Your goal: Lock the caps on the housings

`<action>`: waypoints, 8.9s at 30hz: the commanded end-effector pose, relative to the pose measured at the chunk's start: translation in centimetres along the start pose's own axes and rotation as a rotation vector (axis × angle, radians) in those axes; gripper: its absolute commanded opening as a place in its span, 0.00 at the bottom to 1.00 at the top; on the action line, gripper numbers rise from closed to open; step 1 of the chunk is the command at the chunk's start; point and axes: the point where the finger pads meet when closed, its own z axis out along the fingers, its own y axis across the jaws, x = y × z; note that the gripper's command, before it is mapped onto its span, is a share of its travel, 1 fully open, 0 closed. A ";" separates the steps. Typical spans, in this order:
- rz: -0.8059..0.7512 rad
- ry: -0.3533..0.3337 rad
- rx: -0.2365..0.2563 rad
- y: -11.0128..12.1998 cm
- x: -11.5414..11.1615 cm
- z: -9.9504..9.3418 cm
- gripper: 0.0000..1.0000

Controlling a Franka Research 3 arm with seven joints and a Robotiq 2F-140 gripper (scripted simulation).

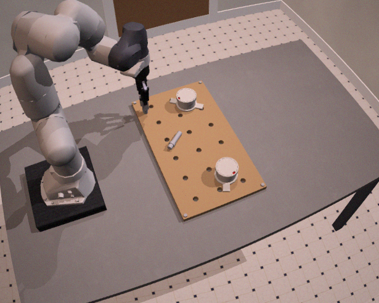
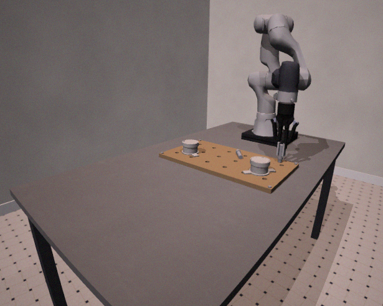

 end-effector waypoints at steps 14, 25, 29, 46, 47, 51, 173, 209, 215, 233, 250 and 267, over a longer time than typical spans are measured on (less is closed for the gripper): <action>0.008 0.000 0.001 -0.1 0.0 -0.1 0.10; 0.008 0.000 0.001 -0.1 0.0 -0.9 0.10; 0.008 0.000 0.001 -0.1 0.0 -1.2 0.10; 0.008 0.000 0.001 -0.1 0.0 -3.7 0.10; 0.008 0.000 0.001 -0.1 0.0 -3.7 0.10; 0.008 0.000 0.001 -0.1 0.0 -4.5 0.10; 0.008 0.000 0.001 -26.5 -3.1 -5.0 0.10; 0.008 0.000 0.001 -26.5 -3.1 -0.8 0.10; 0.008 0.000 0.001 -26.5 -3.1 -0.5 0.10; 0.008 0.000 0.001 -26.5 -3.1 -0.3 0.10; 0.008 0.000 0.001 -26.5 -3.1 -0.3 0.10; 0.008 0.000 0.001 -26.5 -3.1 -0.3 0.10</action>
